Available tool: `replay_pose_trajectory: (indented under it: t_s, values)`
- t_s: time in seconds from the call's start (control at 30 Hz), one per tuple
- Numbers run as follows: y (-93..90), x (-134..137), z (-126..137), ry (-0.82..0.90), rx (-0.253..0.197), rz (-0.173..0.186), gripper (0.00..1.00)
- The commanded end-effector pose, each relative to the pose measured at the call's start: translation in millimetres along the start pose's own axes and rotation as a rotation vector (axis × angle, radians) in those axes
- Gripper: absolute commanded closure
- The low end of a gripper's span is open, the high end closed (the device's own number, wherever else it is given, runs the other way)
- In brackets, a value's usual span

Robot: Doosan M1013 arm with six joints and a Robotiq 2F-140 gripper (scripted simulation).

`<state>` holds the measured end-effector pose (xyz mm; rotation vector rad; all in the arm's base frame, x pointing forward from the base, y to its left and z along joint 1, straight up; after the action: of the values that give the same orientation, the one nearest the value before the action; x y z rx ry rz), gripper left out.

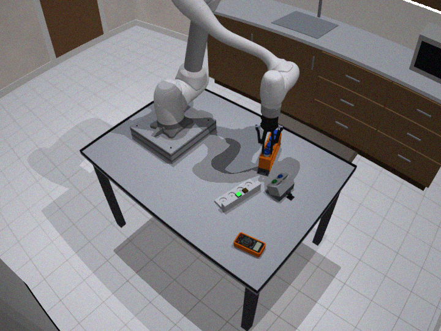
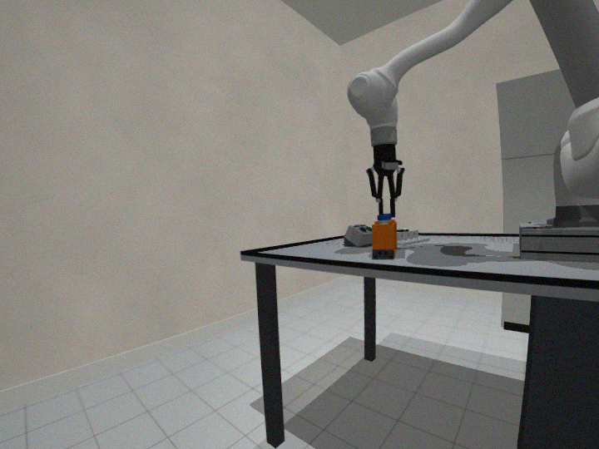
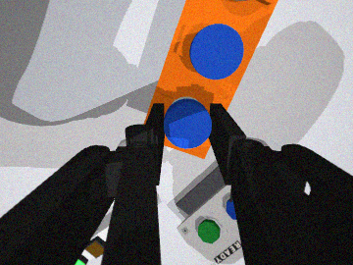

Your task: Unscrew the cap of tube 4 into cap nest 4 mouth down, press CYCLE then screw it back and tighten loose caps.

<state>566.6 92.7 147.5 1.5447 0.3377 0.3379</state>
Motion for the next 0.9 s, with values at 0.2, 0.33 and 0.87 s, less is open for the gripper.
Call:
replay_pose_trajectory:
  t_s: [0.2, 0.33, 0.87]
  values:
    - [0.4, 0.4, 0.0, -0.234, -0.001, 0.001, 0.7]
    - [0.3, 0.4, 0.0, -0.367, -0.001, 0.001, 0.7]
    - [-0.2, 0.4, 0.0, -0.752, 0.0, 0.001, 0.7]
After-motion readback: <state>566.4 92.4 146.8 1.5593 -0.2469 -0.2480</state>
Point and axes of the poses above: the point where the finger pads meet when closed, its own y axis back along the fingers, its own x axis across the jaws, z = x × y, the point moved 8 cm from there along y, back along the fingers, and after that the axes turned 12 degrees about -y, right-handed, at the moved point
